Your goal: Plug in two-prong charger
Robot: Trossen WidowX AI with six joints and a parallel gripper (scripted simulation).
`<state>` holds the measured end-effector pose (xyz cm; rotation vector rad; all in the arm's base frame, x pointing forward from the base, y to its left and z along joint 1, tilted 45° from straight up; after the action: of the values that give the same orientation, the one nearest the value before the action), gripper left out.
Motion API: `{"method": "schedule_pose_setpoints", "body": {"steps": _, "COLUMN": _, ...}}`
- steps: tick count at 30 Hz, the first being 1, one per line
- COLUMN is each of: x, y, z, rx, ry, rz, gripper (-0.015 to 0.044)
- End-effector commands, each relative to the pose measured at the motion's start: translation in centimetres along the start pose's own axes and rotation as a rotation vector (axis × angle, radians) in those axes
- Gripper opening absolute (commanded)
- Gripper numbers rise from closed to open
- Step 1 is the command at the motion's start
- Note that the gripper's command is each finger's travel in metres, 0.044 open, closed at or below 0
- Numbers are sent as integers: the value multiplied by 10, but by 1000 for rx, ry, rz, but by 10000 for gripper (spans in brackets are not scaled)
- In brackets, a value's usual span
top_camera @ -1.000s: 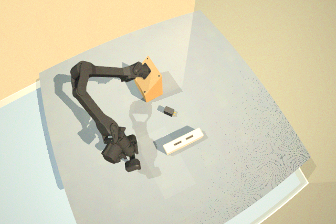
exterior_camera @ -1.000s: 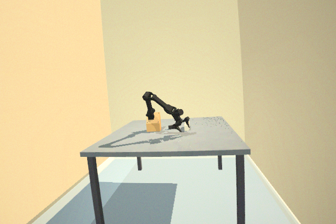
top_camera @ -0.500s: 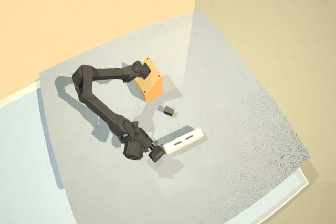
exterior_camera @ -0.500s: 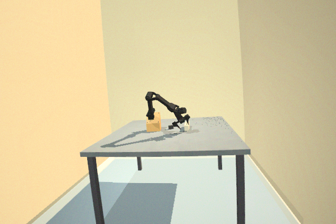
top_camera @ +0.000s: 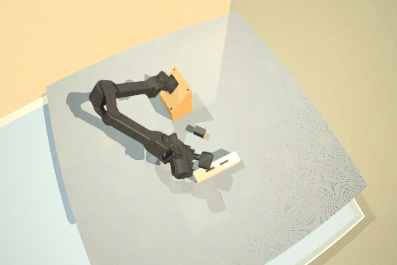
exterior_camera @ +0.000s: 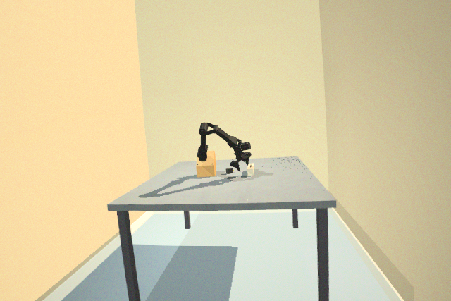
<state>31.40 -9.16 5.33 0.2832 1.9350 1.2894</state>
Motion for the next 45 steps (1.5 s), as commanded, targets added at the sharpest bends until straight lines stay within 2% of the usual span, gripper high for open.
{"method": "schedule_pose_setpoints", "body": {"steps": 1, "x": 15, "y": -1, "z": 4, "rx": 36, "ry": 113, "rz": 28, "gripper": 440}}
{"method": "schedule_pose_setpoints", "body": {"steps": 37, "x": 144, "y": 8, "z": 13, "rx": 345, "ry": 1293, "rz": 266, "gripper": 440}}
{"method": "schedule_pose_setpoints", "body": {"steps": 45, "x": 154, "y": 11, "z": 11, "rx": 381, "ry": 1410, "rz": 285, "gripper": 440}}
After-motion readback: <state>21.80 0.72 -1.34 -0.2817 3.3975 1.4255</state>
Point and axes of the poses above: the point midway between the two fingers, 35 mm back from their tips, its own y axis back along the fingers, its own z axis across the jaws, x = y × z, the point moved 4 cm from there along y, back along the fingers, and after that the axes turned 2 degrees about y, right-handed, at the moved point
